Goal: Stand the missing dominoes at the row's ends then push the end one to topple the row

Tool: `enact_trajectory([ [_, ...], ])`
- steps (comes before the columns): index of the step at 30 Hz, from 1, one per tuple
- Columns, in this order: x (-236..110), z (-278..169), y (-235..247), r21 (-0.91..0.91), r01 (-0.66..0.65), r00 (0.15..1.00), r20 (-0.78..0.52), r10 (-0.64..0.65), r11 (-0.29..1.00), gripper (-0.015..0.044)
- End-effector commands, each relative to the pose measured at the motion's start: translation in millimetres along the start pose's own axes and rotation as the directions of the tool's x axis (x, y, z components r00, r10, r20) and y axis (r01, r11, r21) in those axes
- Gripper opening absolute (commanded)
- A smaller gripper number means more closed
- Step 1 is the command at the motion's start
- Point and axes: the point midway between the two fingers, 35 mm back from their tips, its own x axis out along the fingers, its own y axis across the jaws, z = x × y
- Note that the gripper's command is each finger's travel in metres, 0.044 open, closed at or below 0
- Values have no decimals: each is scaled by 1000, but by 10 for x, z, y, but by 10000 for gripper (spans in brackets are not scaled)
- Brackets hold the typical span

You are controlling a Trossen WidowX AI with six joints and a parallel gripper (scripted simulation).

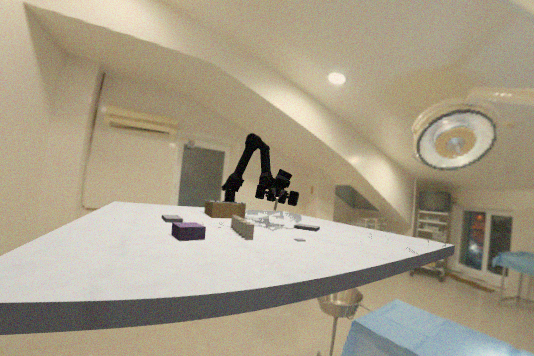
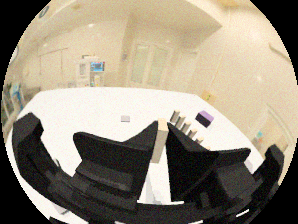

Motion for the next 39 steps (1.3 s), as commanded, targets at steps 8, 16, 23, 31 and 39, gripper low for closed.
enact_trajectory([
  [8,-278,12,-261,57,71,991,113,-77,996,29],
  [16,-492,29,-502,123,121,976,167,-140,985,29],
  [23,-559,32,-586,145,136,971,179,-161,980,29],
  [31,-559,32,-586,145,136,971,179,-161,980,29],
  [39,-545,-8,-572,145,137,971,176,-162,980,29],
])
